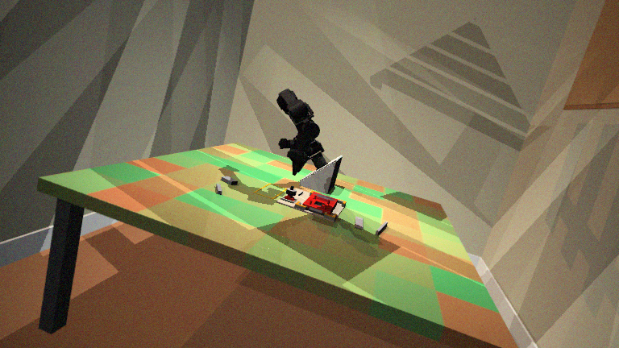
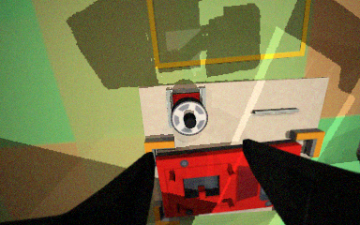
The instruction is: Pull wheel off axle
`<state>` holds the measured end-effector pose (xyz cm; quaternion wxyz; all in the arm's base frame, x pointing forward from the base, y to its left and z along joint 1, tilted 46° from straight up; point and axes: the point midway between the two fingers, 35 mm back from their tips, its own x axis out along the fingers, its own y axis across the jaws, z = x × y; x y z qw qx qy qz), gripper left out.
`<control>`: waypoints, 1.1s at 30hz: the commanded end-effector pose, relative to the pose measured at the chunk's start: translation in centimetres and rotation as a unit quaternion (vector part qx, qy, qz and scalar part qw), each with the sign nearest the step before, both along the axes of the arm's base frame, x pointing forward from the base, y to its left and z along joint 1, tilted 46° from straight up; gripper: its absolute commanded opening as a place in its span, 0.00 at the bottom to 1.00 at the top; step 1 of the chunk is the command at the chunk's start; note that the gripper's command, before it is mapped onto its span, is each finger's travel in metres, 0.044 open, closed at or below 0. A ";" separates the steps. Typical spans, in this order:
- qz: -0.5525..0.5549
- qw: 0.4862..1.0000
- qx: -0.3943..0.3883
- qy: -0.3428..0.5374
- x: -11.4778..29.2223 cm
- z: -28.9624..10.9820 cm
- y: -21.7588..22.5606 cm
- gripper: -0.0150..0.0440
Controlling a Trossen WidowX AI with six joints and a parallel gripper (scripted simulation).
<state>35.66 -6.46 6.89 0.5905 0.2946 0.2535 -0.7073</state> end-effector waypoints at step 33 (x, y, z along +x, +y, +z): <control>-0.022 1.000 -0.011 -0.013 -1.1 -5.3 -5.3 0.49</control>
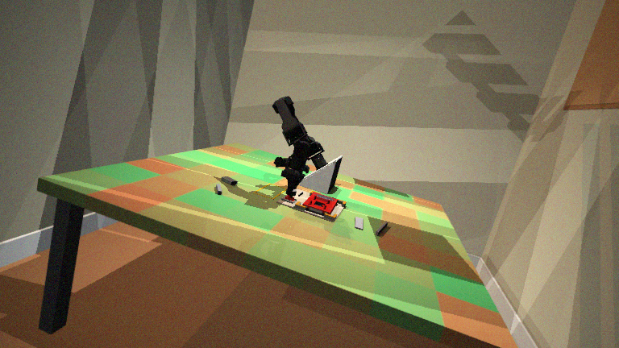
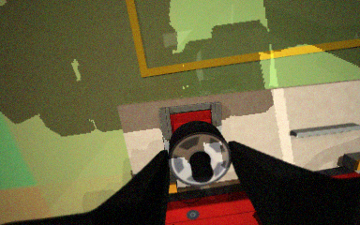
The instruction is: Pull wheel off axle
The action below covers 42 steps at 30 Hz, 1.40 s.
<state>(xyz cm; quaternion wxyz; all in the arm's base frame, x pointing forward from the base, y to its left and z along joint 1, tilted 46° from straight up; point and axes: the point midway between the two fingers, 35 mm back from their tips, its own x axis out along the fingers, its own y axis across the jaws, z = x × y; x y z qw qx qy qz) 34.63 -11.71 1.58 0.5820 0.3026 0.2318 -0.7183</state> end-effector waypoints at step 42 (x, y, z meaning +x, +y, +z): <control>0.001 1.000 0.000 0.000 0.2 0.9 0.9 0.25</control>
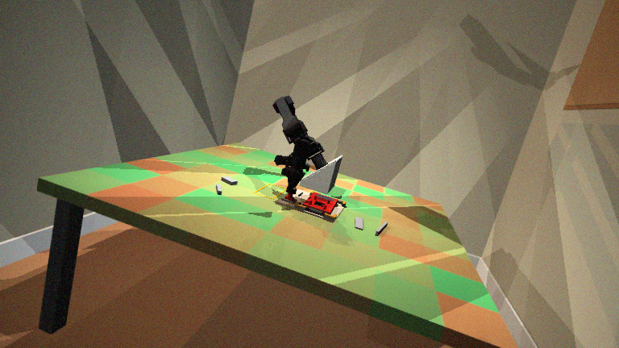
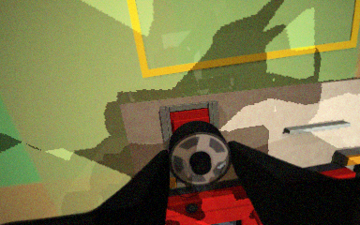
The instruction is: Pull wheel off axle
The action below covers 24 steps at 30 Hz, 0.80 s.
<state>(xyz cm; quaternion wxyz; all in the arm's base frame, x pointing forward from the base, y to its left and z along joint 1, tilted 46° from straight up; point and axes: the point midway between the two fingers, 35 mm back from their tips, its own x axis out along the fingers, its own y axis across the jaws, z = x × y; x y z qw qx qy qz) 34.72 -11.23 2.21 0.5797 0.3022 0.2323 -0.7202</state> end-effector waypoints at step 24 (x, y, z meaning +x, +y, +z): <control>0.005 1.000 -0.001 -0.002 0.2 0.8 1.0 0.25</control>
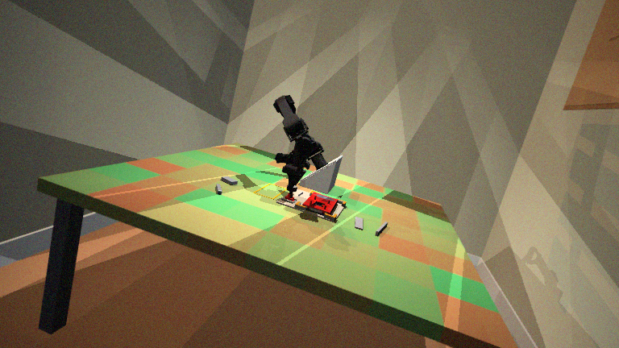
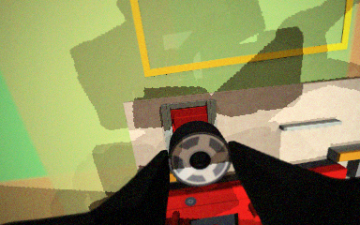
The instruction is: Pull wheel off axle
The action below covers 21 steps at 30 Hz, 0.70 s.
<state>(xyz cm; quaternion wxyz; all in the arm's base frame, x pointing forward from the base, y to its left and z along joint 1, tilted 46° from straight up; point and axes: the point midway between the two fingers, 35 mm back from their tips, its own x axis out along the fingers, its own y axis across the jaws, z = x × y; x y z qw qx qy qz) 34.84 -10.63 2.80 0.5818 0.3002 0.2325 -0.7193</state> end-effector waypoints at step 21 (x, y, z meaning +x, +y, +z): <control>0.004 1.000 0.001 -0.002 0.2 0.7 0.9 0.25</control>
